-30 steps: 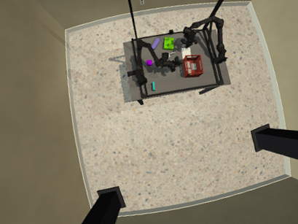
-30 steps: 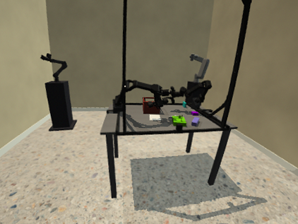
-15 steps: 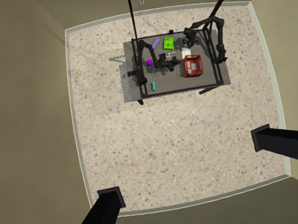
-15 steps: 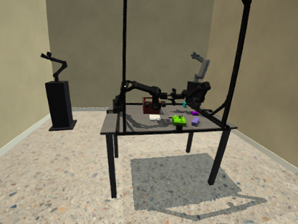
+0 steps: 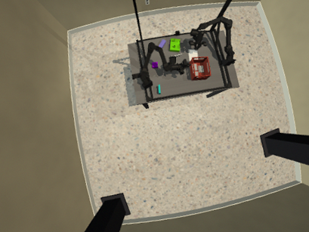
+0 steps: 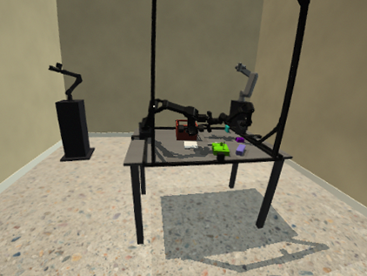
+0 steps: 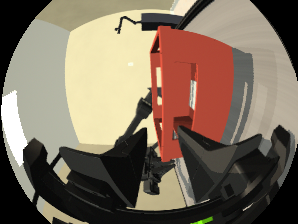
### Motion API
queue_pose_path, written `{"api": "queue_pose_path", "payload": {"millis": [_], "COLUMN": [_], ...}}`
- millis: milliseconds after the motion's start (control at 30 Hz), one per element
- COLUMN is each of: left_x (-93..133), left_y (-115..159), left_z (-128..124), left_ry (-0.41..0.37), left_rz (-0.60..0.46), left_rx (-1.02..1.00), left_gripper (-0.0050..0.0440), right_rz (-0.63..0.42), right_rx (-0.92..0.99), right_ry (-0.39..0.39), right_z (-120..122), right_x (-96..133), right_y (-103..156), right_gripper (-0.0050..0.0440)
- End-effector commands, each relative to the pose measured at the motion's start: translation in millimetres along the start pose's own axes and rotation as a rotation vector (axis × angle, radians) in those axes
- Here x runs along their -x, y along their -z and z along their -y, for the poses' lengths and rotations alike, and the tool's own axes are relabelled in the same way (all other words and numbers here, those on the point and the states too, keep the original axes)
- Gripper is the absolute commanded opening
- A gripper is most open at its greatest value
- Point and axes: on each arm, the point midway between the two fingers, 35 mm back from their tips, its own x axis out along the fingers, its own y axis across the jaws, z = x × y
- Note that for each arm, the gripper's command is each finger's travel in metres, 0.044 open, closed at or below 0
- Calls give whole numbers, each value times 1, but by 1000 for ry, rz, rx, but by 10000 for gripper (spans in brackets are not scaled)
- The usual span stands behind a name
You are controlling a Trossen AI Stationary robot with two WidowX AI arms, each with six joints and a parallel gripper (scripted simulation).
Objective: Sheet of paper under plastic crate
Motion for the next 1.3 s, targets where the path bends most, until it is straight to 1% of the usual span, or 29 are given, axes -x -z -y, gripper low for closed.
{"api": "queue_pose_path", "payload": {"millis": [0,100,167,433,1267], "left_x": [0,0,0,0,0], "left_y": [1,1,1,1,1], "left_z": [1,1,1,1,1], "left_ry": [1,1,1,1,1], "left_rz": [-6,-6,-6,-6,-6], "left_rx": [-4,-4,-4,-4,-4], "left_gripper": [60,60,60,60,60], "right_rz": [3,2,2,2,2], "right_rx": [-11,-14,-15,-15,-15], "right_ry": [1,2,2,2,2], "right_z": [8,14,15,14,11], "right_x": [-14,-24,-26,-28,-67], "right_y": [-3,-5,-5,-5,-8], "right_gripper": [150,150,150,150,150]}}
